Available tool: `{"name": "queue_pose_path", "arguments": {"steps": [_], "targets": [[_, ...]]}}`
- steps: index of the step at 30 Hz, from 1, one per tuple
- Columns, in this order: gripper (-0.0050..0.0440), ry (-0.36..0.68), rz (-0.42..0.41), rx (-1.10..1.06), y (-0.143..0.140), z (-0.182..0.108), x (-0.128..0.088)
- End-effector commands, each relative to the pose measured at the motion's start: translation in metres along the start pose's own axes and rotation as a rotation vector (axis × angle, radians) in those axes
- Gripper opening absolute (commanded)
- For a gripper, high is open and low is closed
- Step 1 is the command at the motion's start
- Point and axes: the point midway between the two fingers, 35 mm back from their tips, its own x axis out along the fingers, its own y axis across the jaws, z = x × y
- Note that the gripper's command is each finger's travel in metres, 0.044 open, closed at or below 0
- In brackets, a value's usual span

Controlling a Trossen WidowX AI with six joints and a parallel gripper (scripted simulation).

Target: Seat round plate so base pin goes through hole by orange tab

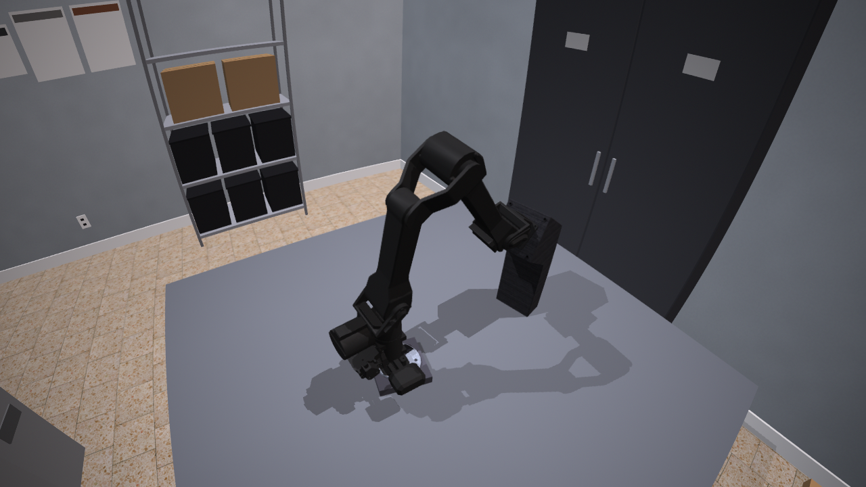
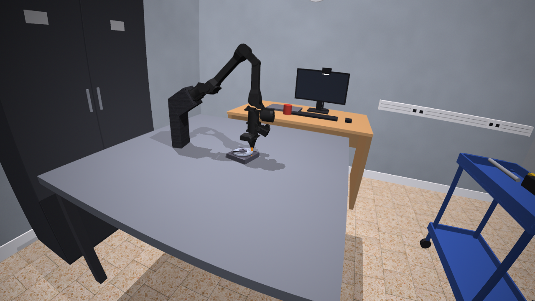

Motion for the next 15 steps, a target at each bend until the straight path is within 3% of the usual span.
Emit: {"name": "queue_pose_path", "arguments": {"steps": [1,15], "targets": [[-0.005,-0.026,0.0,-0.007,-0.0015,0.0099,-0.0053],[-0.005,-0.016,-0.001,-0.006,-0.0097,0.0123,-0.0023]]}}
